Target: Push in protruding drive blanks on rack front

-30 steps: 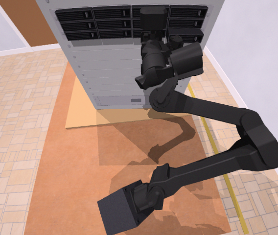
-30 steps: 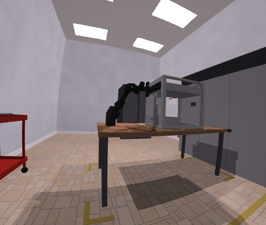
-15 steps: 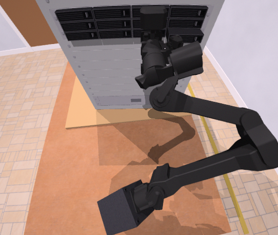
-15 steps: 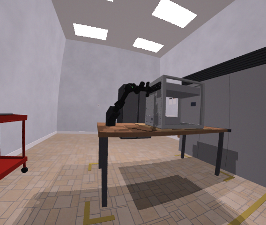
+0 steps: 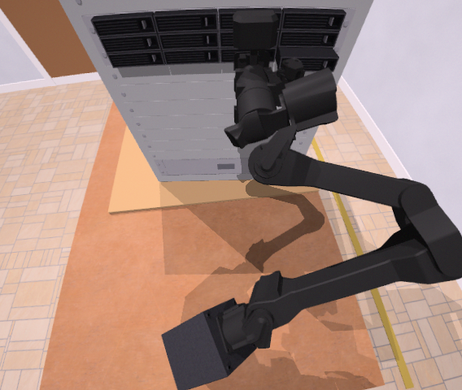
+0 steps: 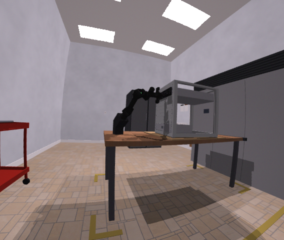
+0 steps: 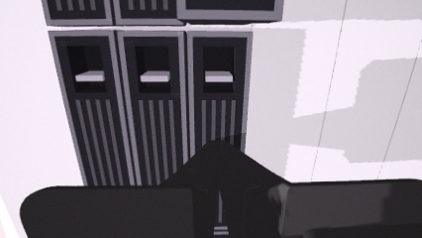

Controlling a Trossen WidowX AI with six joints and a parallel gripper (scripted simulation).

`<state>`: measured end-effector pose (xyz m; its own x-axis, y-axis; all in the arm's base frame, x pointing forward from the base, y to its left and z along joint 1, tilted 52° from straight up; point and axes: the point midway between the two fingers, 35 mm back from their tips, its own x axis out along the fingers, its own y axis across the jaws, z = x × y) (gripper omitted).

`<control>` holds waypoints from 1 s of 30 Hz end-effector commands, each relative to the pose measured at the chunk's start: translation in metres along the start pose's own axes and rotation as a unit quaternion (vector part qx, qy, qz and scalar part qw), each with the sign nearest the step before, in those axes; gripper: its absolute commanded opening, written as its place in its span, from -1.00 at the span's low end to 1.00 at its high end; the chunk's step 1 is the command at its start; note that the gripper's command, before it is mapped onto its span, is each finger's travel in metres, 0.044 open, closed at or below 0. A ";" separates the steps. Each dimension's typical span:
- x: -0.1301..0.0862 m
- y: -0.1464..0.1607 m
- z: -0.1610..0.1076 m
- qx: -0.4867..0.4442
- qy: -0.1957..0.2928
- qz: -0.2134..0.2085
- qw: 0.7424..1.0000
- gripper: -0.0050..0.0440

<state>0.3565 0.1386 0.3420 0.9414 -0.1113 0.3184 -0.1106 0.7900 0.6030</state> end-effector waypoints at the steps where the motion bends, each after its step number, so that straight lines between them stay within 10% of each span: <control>1: 0.005 0.004 0.006 0.005 -0.007 0.003 1.000 -1.00; 30: -0.015 0.004 0.006 0.005 -0.007 0.003 1.000 -1.00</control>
<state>0.3531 0.1386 0.3428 0.9400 -0.1142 0.3214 -0.1107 0.7890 0.6043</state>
